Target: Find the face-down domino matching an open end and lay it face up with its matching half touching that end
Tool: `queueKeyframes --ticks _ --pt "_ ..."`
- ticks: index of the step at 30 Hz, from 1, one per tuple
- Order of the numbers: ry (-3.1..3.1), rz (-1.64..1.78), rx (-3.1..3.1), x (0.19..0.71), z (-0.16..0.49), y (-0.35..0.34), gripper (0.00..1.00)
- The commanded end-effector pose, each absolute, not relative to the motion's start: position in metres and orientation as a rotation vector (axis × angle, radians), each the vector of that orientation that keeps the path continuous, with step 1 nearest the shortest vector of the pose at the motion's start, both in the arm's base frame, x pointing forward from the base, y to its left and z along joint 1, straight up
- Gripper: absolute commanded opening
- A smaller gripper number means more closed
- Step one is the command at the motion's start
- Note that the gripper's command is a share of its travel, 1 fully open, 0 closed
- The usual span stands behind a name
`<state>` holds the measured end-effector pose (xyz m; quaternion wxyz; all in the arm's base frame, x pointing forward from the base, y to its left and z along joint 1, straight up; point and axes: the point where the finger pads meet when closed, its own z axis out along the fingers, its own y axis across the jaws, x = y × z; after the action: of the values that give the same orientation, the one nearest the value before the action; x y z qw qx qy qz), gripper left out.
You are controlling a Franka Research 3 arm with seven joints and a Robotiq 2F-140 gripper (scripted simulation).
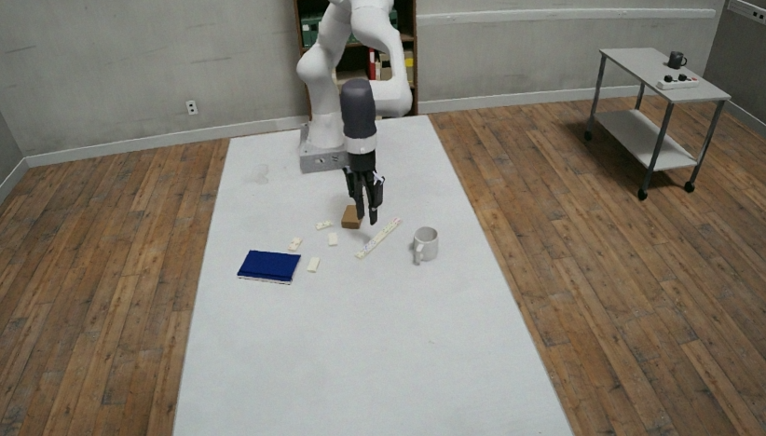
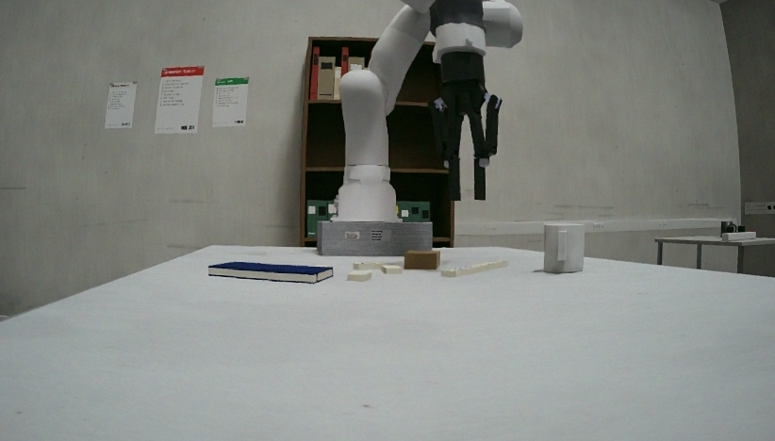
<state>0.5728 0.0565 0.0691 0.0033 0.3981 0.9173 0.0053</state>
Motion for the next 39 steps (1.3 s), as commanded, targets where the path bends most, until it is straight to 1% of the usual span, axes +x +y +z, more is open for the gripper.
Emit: queueKeyframes --ticks 1,39 --pt "2.875 0.009 1.273 0.5698 0.0728 0.0568 0.33" --pt "2.875 0.009 1.273 0.5698 0.0770 0.0568 0.33"
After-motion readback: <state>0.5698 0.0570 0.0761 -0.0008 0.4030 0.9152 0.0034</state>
